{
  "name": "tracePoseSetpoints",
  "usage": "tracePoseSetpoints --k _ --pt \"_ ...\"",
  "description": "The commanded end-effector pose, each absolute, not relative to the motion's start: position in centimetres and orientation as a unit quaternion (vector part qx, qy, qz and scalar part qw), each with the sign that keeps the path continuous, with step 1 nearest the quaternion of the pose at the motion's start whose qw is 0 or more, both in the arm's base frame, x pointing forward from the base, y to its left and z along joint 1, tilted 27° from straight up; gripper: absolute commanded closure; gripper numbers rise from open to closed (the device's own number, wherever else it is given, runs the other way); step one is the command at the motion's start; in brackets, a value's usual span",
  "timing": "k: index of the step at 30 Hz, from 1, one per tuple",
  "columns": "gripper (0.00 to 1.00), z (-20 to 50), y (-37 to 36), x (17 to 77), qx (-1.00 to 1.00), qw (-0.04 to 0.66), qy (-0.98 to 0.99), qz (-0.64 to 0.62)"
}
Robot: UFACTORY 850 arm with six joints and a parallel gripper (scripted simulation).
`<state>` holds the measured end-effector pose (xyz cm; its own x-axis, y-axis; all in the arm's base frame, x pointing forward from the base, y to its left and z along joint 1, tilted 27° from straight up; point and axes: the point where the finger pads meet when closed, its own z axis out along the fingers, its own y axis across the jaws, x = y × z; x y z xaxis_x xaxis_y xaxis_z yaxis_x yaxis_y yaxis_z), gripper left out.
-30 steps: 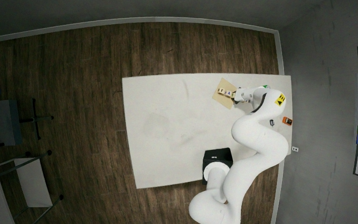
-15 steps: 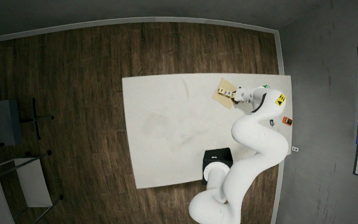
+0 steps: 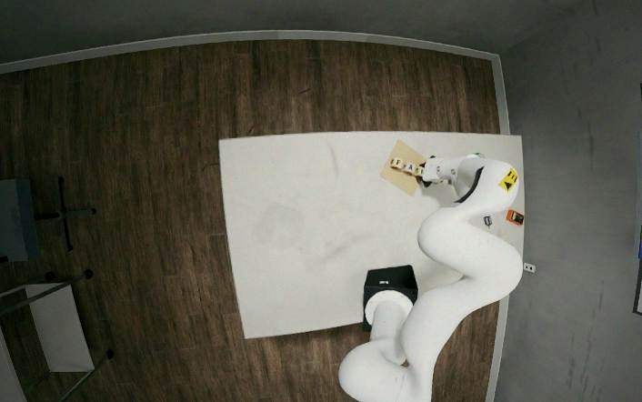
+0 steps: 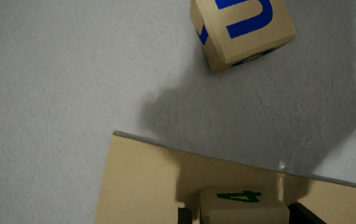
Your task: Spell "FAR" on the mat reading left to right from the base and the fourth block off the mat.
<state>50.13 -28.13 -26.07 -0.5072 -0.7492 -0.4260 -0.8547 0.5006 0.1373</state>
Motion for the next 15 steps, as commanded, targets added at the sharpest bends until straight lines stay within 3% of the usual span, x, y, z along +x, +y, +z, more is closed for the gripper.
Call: tracePoseSetpoints --k 1,15 --pt "0.38 -24.1 -29.2 50.0 -0.471 0.158 0.852 0.166" --pt "0.38 -19.6 -31.3 49.4 -0.471 0.158 0.852 0.166"
